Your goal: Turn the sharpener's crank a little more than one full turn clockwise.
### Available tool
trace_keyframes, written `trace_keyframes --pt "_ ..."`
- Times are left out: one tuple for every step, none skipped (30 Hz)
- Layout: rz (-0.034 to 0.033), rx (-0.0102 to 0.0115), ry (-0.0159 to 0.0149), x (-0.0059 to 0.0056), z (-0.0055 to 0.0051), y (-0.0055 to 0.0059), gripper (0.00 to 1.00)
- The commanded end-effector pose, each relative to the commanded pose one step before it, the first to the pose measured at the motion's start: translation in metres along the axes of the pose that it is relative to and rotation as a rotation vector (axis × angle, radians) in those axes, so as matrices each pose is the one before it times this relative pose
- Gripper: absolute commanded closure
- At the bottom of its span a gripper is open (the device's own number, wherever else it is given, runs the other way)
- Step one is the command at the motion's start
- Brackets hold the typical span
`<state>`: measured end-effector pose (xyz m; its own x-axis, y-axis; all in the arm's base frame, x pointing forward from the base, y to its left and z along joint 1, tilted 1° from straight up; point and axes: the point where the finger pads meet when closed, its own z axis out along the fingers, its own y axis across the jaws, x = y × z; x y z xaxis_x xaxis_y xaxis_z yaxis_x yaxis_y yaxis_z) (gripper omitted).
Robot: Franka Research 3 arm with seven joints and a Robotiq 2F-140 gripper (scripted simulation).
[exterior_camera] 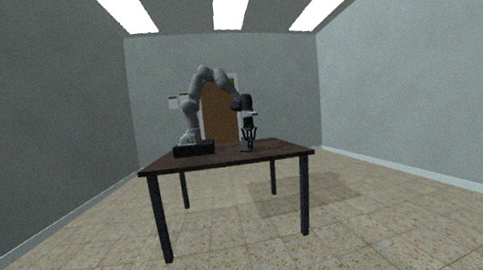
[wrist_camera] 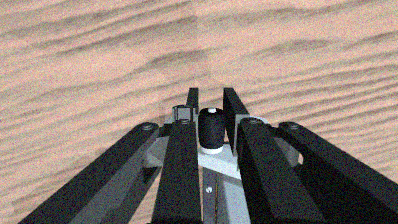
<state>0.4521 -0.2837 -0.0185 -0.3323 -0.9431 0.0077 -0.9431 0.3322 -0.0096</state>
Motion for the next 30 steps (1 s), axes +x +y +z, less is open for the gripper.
trace_keyframes --pt "-0.00764 -0.00098 -0.00062 -0.00025 0.00533 0.00278 0.90" --pt "0.00000 0.00000 -0.00001 0.00000 0.00105 0.00081 0.90" --pt "0.00000 0.00000 0.00000 0.00000 0.00104 0.00083 0.90" --pt "0.00000 0.00000 0.00000 0.00000 0.00104 0.00083 0.90" --pt "0.00000 0.00000 0.00001 0.00000 0.00102 0.00085 0.90" --pt "0.00000 0.00000 -0.00001 0.00000 0.00096 0.00092 0.90" --pt "0.00000 0.00000 0.00000 0.00000 0.00096 0.00092 0.90" --pt "0.00000 0.00000 0.00001 0.00000 0.00095 0.00093 0.90" --pt "0.00000 0.00000 0.00000 0.00000 0.00091 0.00097 0.90" --pt "0.00000 0.00000 -0.00001 0.00000 0.00087 0.00101 0.90" --pt "0.00000 0.00000 0.00000 0.00000 0.00086 0.00101 0.90" --pt "0.00000 0.00000 0.00001 0.00000 0.00086 0.00102 0.90" --pt "0.00000 0.00000 -0.00001 0.00000 0.00079 0.00107 0.90" --pt "0.00000 0.00000 0.00000 0.00000 0.00077 0.00109 0.90" --pt "0.00000 0.00000 0.00000 0.00000 0.00076 0.00109 0.90" --pt "0.00000 0.00000 0.00000 0.00000 0.00000 0.00000 0.90" --pt "0.00000 0.00000 0.00000 0.00000 0.00000 0.00000 0.90" --pt "0.00000 0.00000 0.00001 0.00000 0.00075 0.00110 0.90" --pt "0.00000 0.00000 -0.00001 0.00000 0.00066 0.00115 0.90" --pt "0.00000 0.00000 0.00000 0.00000 0.00066 0.00116 0.90" --pt "0.00000 0.00000 0.00001 0.00000 0.00065 0.00116 0.90" --pt "0.00000 0.00000 0.00000 0.00000 0.00062 0.00118 0.90" --pt "0.00000 0.00000 -0.00001 0.00000 0.00054 0.00121 0.90" --pt "0.00000 0.00000 0.00000 0.00000 0.00054 0.00122 0.90" --pt "0.00000 0.00000 0.00001 0.00000 0.00054 0.00122 0.90" --pt "0.00000 0.00000 0.00000 0.00000 0.00047 0.00124 0.90" --pt "0.00000 0.00000 0.00000 0.00000 0.00042 0.00126 0.90" --pt "0.00000 0.00000 0.00000 0.00000 0.00042 0.00126 0.90" --pt "0.00000 0.00000 0.00001 0.00000 0.00042 0.00127 0.90" --pt "0.00000 0.00000 0.00000 0.00000 0.00031 0.00129 0.90"
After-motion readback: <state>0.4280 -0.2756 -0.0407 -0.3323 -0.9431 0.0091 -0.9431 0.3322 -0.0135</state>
